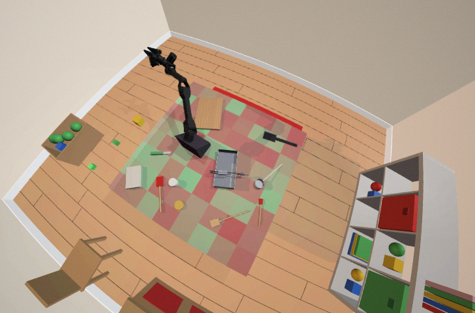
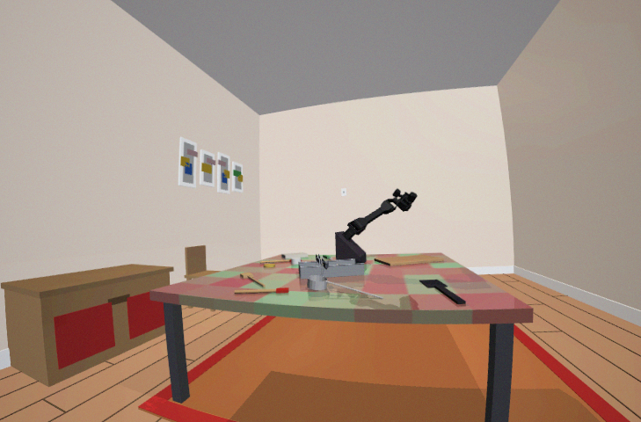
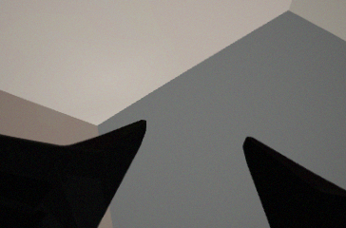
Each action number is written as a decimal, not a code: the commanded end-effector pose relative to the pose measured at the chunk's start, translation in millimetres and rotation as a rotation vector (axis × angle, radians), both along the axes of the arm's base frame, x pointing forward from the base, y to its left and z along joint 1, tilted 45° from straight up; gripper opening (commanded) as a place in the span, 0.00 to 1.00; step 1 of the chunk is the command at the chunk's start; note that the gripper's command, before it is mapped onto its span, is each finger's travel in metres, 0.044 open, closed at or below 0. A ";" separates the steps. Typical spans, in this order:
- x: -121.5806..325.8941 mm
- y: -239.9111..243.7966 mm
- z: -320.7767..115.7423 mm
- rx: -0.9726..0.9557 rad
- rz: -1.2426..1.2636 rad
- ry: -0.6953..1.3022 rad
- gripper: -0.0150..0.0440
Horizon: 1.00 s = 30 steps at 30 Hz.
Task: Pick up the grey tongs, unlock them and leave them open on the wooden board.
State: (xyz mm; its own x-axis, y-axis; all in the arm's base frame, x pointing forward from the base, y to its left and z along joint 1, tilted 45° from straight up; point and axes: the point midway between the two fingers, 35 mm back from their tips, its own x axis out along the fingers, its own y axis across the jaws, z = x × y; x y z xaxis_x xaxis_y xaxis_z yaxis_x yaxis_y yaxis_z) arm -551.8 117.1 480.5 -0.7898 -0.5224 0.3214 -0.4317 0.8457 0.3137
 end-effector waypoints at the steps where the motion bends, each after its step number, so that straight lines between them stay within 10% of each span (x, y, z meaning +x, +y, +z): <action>1: 0.2 1.1 0.0 -0.002 -0.002 -0.001 0.98; 30: 170.5 290.8 0.8 -0.646 -0.542 -0.178 1.00</action>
